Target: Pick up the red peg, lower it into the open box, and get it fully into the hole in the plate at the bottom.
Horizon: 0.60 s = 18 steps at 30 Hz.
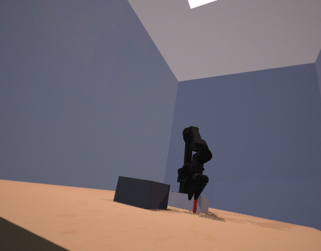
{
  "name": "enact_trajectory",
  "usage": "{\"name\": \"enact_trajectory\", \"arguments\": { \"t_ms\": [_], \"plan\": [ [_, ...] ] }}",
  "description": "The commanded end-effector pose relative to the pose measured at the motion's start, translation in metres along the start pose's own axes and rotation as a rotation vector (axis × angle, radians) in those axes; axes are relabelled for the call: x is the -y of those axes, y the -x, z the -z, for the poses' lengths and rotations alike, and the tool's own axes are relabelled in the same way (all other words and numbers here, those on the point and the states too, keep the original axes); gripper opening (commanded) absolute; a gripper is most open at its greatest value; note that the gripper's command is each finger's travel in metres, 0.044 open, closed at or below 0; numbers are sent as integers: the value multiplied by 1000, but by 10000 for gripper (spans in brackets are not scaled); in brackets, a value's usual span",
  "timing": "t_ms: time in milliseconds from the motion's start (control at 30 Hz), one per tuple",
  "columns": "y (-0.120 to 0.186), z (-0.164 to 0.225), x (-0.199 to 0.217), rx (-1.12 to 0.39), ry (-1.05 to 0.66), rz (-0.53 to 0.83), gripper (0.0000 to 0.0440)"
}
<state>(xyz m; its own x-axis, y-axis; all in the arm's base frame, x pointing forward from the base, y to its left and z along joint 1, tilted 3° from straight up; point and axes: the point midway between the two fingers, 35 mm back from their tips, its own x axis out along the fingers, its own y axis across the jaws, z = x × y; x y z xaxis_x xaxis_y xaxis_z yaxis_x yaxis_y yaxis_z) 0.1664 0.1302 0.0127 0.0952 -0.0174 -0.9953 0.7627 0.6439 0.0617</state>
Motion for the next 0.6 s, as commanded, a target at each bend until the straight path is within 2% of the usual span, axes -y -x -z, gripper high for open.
{"name": "enact_trajectory", "arguments": {
  "t_ms": [0, 67, 167, 567],
  "plan": [
    [-13, 4, 3, -13, -28, -3, 439],
    [-19, 5, 4, -17, -41, -4, 430],
    [-25, 8, 7, -26, -61, 4, 379],
    [-30, 12, 10, -102, -95, 45, 76]
  ]
}}
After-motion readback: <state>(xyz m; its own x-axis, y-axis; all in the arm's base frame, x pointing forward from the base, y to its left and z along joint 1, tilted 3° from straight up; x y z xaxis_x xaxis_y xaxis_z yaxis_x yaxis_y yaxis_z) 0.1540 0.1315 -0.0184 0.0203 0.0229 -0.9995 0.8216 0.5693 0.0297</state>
